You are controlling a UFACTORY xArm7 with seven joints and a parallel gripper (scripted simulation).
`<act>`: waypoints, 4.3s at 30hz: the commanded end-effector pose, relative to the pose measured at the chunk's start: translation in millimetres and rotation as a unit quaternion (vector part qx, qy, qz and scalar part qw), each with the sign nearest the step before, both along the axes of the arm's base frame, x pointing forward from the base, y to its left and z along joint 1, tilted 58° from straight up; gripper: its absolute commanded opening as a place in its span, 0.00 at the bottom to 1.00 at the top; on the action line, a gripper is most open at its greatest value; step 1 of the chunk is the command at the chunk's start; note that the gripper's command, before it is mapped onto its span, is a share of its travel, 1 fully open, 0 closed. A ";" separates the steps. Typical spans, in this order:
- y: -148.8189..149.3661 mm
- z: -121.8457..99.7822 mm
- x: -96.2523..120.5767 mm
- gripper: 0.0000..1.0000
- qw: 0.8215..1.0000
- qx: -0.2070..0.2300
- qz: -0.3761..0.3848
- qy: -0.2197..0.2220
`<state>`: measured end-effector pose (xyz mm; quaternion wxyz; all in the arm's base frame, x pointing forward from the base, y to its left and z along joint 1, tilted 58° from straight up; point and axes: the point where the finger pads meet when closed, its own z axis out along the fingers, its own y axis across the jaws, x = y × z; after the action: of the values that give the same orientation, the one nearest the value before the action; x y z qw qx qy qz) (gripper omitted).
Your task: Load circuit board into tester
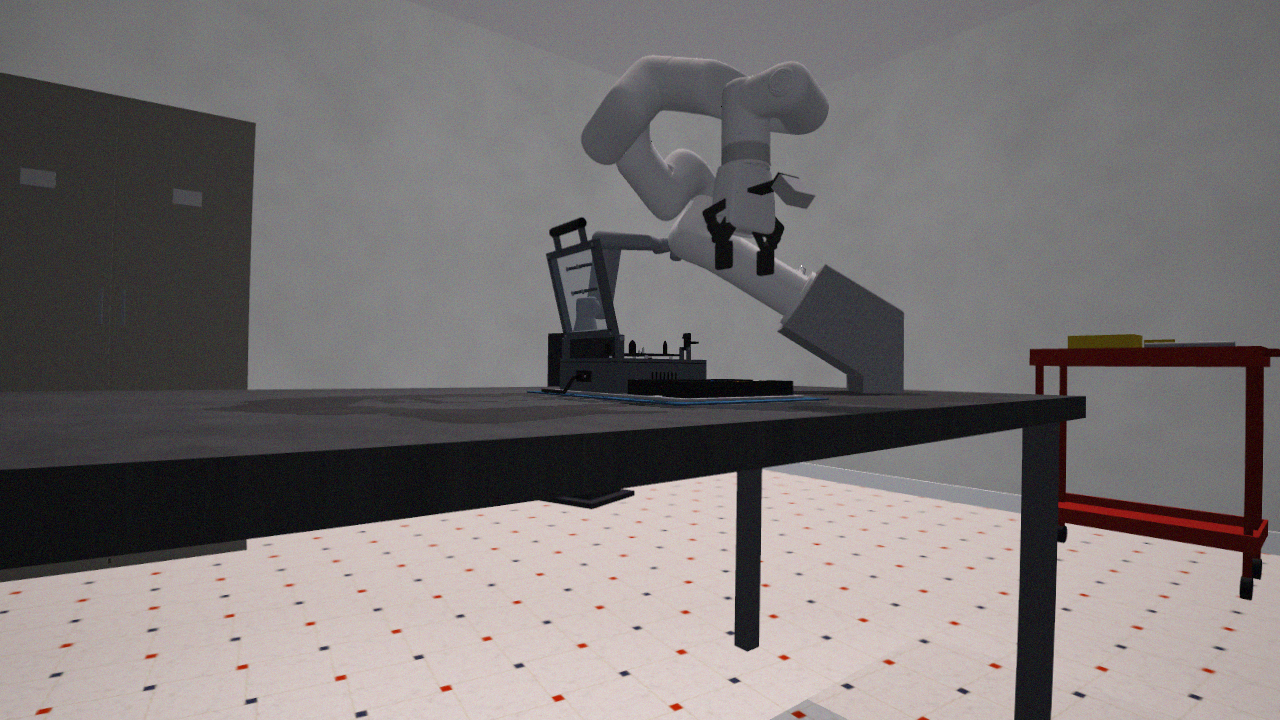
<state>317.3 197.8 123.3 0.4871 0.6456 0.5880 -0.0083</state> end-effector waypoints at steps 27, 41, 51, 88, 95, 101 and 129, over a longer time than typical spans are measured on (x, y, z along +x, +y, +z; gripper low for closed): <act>-59.9 -87.1 89.6 1.00 1.000 0.001 0.002 -0.001; -59.9 -87.1 89.6 1.00 1.000 0.001 0.002 -0.001; -59.9 -87.1 89.6 1.00 1.000 0.001 0.002 -0.001; -64.8 -83.9 87.2 1.00 1.000 0.001 0.002 -0.001; -71.1 -79.7 83.9 1.00 1.000 0.001 0.002 -0.001; -81.1 -73.1 78.8 1.00 1.000 0.001 0.002 -0.001; -101.9 -59.5 68.2 1.00 1.000 0.001 0.002 -0.001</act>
<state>385.7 94.2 63.7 0.4875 0.6456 0.5877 -0.0068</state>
